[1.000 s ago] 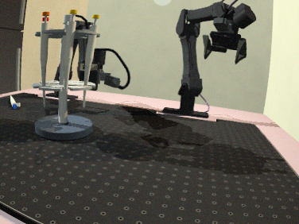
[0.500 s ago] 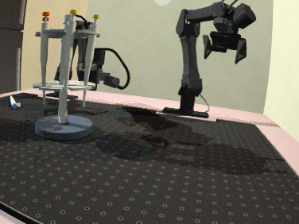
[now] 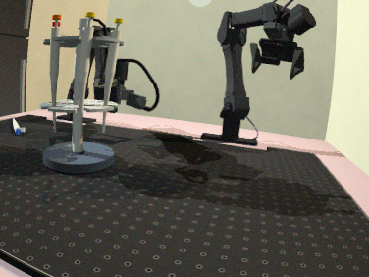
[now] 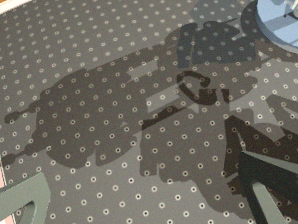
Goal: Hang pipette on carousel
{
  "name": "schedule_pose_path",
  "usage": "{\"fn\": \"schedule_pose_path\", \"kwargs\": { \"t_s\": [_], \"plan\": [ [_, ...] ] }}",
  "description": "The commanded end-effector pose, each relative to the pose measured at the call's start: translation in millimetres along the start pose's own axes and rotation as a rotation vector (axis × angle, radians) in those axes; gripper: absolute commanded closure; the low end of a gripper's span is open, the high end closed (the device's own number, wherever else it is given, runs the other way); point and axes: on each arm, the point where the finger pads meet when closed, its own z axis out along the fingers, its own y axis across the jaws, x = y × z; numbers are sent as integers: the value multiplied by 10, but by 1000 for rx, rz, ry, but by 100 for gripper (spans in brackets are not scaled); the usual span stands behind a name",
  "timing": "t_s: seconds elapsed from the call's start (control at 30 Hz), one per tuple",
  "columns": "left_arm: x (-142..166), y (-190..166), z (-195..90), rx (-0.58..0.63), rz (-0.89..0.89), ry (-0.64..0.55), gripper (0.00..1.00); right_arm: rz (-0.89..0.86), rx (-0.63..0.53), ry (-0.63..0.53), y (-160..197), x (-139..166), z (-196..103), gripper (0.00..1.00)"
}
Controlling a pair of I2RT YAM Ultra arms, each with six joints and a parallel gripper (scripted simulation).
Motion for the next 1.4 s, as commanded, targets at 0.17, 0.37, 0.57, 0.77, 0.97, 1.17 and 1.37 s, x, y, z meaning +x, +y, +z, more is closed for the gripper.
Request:
{"fn": "schedule_pose_path", "kwargs": {
  "t_s": [0.17, 0.37, 0.57, 0.77, 0.97, 1.17, 1.37],
  "plan": [
    [-74, 34, -41, -8, 16, -29, 0, 20, 9, -1, -38, -20, 210, 51],
    [-74, 34, -41, -8, 16, -29, 0, 20, 9, -1, -40, -19, 294, 51],
    [-74, 34, -41, -8, 16, -29, 0, 20, 9, -1, -41, -17, 378, 51],
    [-74, 34, -41, -8, 16, -29, 0, 51, 42, -2, -191, -14, 401, 51],
    [-74, 34, -41, -8, 16, -29, 0, 52, 43, 0, -199, -13, 397, 51],
    [-74, 34, -41, -8, 16, -29, 0, 54, 55, 3, -267, -4, 393, 100],
    [-74, 34, -41, -8, 16, -29, 0, 51, 55, 1, -267, -7, 393, 100]
  ]
}}
